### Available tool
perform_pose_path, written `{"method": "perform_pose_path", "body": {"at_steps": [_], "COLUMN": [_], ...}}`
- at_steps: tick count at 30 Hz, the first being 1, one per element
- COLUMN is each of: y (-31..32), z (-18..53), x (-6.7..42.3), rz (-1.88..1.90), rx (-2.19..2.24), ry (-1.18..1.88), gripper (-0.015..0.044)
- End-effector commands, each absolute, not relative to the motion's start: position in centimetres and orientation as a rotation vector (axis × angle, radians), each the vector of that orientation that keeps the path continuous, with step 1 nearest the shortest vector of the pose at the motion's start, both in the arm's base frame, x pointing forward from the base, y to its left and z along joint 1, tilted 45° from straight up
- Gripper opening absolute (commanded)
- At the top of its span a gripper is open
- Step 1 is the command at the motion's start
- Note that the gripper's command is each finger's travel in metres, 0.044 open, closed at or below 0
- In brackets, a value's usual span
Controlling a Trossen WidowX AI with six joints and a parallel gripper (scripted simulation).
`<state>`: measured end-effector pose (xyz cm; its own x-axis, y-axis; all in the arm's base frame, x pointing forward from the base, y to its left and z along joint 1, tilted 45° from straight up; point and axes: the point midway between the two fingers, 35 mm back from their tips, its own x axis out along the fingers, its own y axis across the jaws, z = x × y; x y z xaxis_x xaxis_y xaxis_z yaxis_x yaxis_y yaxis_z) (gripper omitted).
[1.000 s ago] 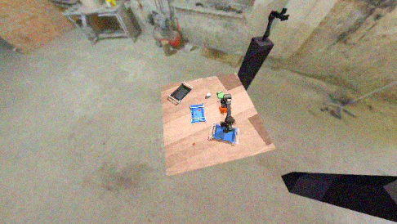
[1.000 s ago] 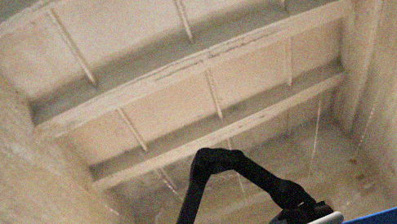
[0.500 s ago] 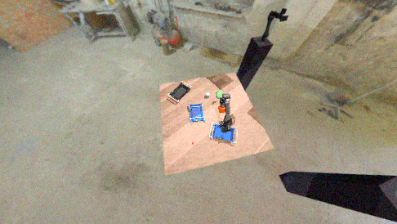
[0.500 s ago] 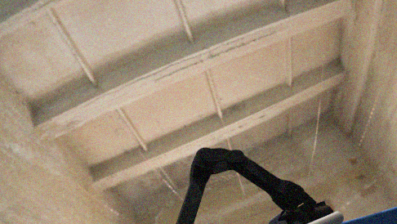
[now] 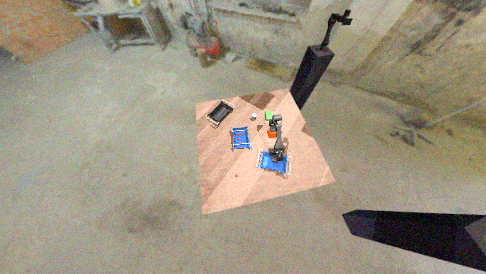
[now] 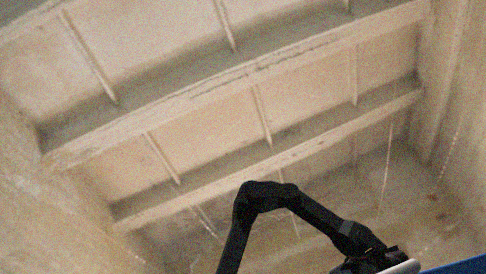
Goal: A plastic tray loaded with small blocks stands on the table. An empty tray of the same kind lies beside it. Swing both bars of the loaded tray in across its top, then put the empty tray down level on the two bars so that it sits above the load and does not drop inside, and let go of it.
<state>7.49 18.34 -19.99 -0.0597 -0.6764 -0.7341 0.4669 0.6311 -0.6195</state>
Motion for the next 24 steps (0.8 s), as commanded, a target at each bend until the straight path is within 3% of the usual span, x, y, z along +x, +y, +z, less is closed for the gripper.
{"method": "perform_pose_path", "body": {"at_steps": [1, 20, 24], "y": [18.2, 19.0, 20.8], "z": [-19.9, -19.3, -17.6], "x": [7.5, 7.6, 7.8], "rz": [-0.945, -0.945, -0.945], "rx": [-0.207, -0.207, -0.207], "ry": [1.334, 1.334, 1.334], "gripper": [0.0128, 0.0001, 0.0]}}
